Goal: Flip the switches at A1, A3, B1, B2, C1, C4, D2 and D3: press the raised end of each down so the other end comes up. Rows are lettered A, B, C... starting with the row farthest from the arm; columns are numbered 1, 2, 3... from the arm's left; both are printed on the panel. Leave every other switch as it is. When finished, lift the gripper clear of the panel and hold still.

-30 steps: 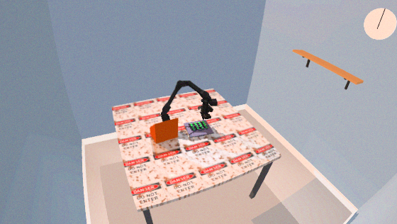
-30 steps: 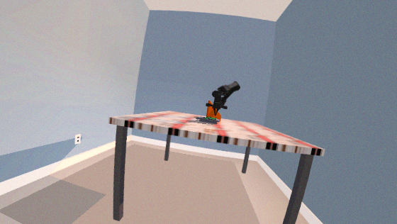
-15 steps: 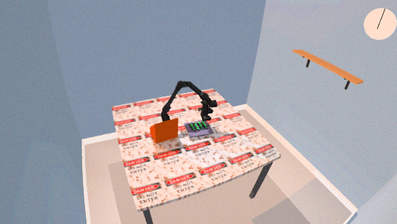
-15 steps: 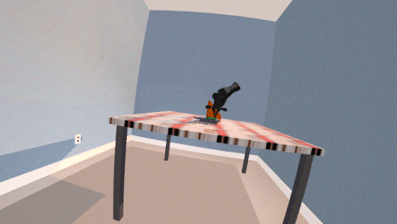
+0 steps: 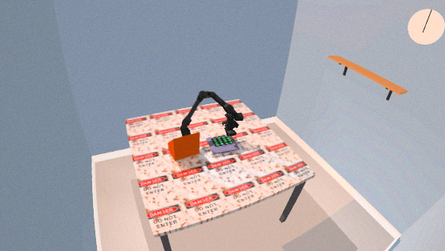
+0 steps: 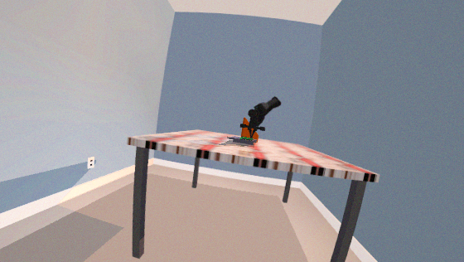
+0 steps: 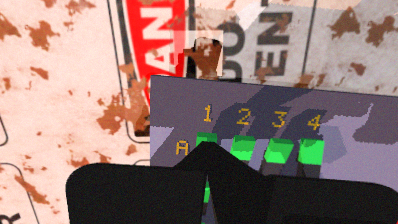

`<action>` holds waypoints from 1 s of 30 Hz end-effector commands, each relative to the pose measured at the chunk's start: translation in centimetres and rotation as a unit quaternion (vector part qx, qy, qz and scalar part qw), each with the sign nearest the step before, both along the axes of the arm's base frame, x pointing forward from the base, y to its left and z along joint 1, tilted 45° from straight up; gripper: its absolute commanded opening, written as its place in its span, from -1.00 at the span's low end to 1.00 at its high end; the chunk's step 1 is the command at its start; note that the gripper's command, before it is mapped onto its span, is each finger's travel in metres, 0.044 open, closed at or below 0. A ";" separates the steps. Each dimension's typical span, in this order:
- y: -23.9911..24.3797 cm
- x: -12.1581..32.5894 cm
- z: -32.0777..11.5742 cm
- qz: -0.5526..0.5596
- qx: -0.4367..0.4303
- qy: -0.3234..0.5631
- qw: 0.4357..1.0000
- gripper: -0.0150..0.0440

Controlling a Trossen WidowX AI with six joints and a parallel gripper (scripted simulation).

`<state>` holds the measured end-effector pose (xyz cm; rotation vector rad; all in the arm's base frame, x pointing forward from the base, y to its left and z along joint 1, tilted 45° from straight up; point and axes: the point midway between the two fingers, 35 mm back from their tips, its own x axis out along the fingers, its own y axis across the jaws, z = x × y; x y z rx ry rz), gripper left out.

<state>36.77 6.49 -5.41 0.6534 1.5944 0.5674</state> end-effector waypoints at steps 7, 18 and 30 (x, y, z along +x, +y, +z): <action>0.1 0.0 0.0 -0.002 0.002 0.001 1.000 -0.49; 0.2 0.0 -0.1 -0.002 0.002 0.001 1.000 -0.49; 0.3 0.0 -0.2 -0.002 0.002 0.001 1.000 -0.49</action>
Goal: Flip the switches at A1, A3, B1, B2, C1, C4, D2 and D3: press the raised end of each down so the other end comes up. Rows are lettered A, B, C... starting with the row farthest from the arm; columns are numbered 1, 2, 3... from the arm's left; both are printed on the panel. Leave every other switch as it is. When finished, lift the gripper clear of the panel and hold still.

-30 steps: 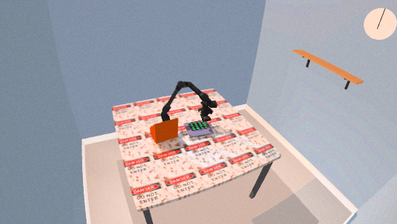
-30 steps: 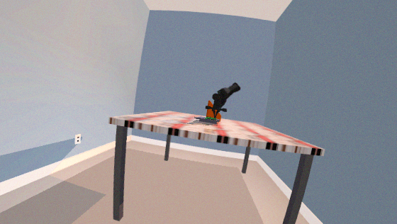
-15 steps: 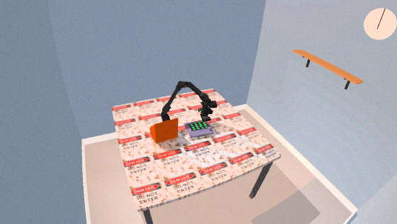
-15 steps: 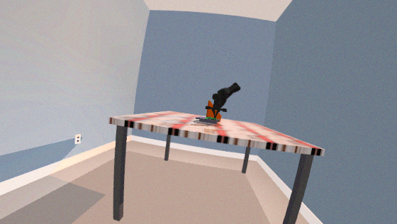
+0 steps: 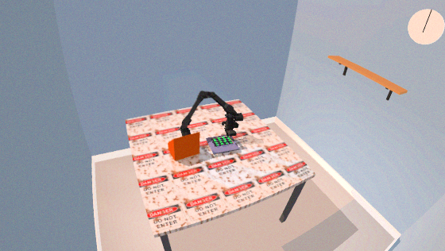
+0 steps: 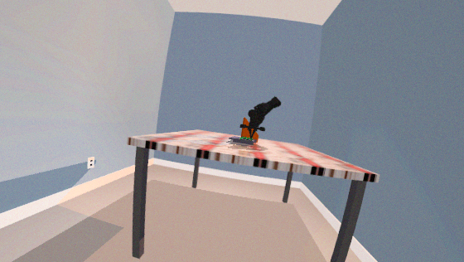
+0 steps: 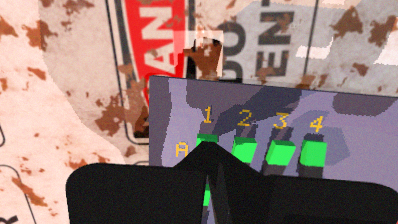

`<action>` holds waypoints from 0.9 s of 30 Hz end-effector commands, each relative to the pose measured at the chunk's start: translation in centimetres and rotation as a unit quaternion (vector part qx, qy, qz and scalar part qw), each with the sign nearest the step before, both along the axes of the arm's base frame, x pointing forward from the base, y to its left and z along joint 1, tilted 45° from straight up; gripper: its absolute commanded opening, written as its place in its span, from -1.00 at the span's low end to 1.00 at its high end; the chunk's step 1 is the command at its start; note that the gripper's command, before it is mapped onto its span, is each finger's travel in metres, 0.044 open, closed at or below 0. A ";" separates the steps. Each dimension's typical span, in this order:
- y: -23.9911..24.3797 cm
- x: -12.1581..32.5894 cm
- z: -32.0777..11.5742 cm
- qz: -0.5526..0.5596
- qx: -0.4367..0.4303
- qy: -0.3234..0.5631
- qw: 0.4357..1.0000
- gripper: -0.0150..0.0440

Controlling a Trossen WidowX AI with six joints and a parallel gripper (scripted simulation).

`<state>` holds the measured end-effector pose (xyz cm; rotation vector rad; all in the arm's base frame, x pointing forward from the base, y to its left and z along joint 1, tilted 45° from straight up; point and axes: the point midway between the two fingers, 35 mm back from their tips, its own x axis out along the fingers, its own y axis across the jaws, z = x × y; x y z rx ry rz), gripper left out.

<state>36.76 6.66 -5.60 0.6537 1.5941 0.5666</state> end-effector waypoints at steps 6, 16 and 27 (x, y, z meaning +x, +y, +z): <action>0.2 0.0 -0.1 -0.002 0.002 0.001 1.000 -0.49; 0.3 0.0 -0.2 -0.002 0.002 0.001 1.000 -0.49; -4.3 0.3 4.4 -0.011 0.000 -0.008 1.000 -0.49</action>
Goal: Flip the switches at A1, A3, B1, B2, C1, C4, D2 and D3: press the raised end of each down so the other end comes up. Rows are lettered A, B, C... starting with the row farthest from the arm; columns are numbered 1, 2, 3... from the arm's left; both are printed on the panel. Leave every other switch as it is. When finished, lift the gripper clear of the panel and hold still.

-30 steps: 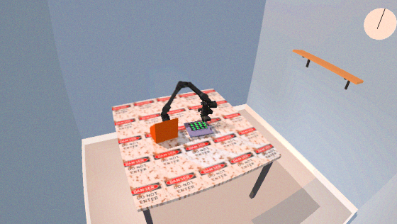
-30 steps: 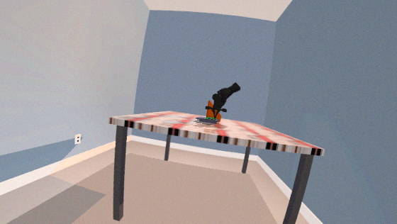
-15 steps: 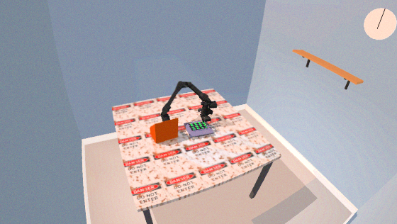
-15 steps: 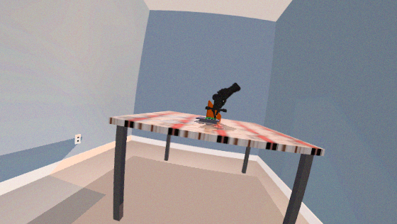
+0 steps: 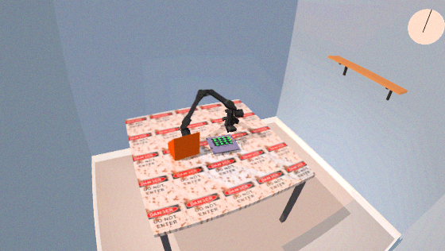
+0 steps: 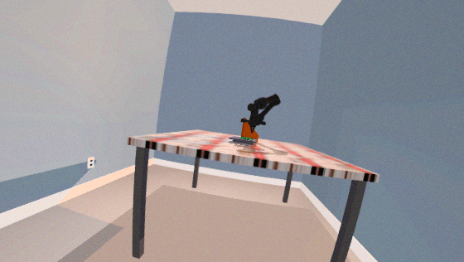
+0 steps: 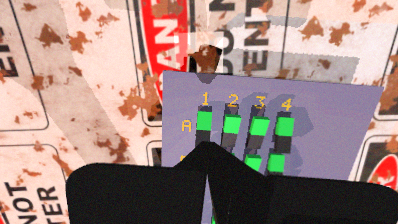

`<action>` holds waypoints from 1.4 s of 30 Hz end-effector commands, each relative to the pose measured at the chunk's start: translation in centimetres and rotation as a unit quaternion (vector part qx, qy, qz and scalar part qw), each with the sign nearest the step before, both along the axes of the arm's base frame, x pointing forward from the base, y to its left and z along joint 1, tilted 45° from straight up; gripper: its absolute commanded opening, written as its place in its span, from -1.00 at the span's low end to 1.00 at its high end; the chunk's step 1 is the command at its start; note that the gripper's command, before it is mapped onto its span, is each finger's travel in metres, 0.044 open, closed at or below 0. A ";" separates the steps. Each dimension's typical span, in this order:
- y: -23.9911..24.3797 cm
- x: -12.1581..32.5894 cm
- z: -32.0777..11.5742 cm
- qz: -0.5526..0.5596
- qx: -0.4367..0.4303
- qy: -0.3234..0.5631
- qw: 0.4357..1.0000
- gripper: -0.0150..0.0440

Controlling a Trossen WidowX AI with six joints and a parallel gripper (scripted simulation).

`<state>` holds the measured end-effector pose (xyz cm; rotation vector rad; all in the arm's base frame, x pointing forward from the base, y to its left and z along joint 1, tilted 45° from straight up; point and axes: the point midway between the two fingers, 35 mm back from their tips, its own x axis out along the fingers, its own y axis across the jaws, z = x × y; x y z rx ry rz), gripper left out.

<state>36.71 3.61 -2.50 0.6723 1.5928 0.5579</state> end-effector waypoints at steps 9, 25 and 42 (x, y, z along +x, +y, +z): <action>-5.0 -0.2 -2.3 -0.003 -0.004 -0.011 1.000 -0.49; -1.6 -0.4 -5.7 0.006 -0.002 -0.002 1.000 -0.49; -0.8 -0.4 -6.5 0.006 -0.002 -0.002 1.000 -0.49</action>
